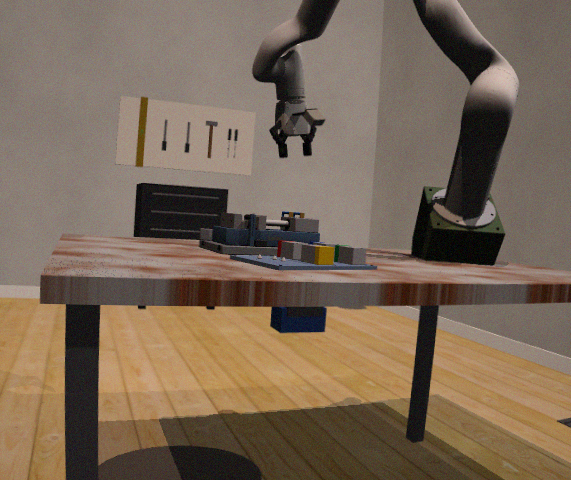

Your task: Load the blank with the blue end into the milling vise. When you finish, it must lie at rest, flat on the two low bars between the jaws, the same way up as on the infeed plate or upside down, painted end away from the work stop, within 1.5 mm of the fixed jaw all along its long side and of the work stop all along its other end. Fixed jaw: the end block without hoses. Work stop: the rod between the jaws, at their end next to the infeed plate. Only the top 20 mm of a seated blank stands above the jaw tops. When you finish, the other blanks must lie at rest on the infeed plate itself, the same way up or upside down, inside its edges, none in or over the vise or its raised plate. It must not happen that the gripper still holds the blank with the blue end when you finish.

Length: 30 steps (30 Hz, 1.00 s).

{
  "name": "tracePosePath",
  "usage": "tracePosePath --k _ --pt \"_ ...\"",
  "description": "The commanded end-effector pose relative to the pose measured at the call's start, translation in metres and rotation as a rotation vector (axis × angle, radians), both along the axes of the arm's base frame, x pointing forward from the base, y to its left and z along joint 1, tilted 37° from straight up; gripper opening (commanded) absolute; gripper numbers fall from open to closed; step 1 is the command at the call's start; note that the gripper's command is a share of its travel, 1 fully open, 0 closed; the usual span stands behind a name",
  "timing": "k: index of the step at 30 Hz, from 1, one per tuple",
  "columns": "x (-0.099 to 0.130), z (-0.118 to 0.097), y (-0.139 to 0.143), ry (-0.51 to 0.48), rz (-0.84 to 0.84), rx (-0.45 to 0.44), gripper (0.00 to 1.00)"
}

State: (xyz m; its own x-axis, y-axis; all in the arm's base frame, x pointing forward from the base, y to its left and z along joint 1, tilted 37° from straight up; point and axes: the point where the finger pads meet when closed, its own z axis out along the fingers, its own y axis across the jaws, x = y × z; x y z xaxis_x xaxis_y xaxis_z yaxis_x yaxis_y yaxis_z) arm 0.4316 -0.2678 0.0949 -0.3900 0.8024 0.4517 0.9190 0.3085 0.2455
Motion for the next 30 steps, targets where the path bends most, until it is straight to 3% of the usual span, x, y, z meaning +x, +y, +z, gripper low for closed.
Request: tracePosePath --k 1,5,12,22,30 --pt "0.002 0.011 0.011 -0.061 -0.075 0.036 1.0" --pt "0.003 0.021 0.023 -0.114 -0.142 0.069 1.0" --pt "0.003 0.021 0.023 -0.114 -0.142 0.069 1.0" --pt "0.007 0.053 0.059 -0.116 -0.144 0.07 1.0" --pt "0.007 0.055 0.061 -0.115 -0.144 0.07 1.0"
